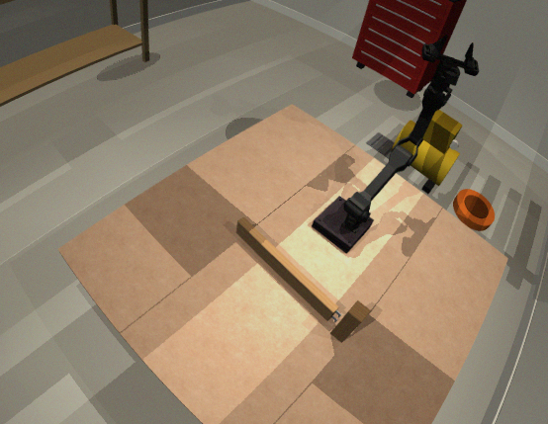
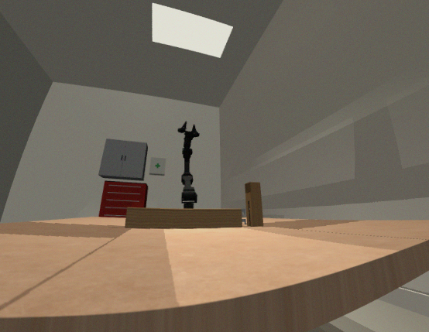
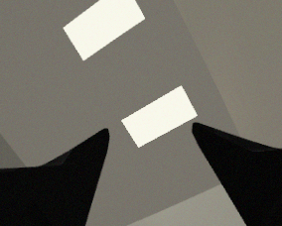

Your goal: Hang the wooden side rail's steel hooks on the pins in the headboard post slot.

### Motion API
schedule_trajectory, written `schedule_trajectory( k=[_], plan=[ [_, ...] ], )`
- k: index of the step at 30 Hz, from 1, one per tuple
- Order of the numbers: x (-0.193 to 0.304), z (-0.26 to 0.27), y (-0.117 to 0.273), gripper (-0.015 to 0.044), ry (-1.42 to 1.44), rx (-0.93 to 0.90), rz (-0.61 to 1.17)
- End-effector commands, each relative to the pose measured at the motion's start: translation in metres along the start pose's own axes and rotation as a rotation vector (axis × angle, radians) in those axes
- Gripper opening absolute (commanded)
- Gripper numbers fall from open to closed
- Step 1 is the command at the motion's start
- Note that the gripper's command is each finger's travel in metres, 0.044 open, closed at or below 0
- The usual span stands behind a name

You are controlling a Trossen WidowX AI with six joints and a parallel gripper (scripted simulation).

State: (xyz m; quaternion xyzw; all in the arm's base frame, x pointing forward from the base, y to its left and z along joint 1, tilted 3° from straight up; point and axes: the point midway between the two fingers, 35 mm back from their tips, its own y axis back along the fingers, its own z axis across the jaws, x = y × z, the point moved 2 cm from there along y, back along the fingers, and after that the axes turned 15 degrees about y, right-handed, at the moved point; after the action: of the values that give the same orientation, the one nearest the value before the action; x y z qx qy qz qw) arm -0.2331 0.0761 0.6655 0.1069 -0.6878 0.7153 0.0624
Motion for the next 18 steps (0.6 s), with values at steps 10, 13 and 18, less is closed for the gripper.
schedule_trajectory(
  k=[10,13,18],
  plan=[
    [-0.098,0.045,-0.040,0.0440,-0.339,-0.058,-0.154],
    [-0.136,0.058,-0.048,0.0440,-0.457,-0.086,-0.207],
    [-0.200,0.075,-0.055,0.0440,-0.654,-0.144,-0.293]
  ],
)
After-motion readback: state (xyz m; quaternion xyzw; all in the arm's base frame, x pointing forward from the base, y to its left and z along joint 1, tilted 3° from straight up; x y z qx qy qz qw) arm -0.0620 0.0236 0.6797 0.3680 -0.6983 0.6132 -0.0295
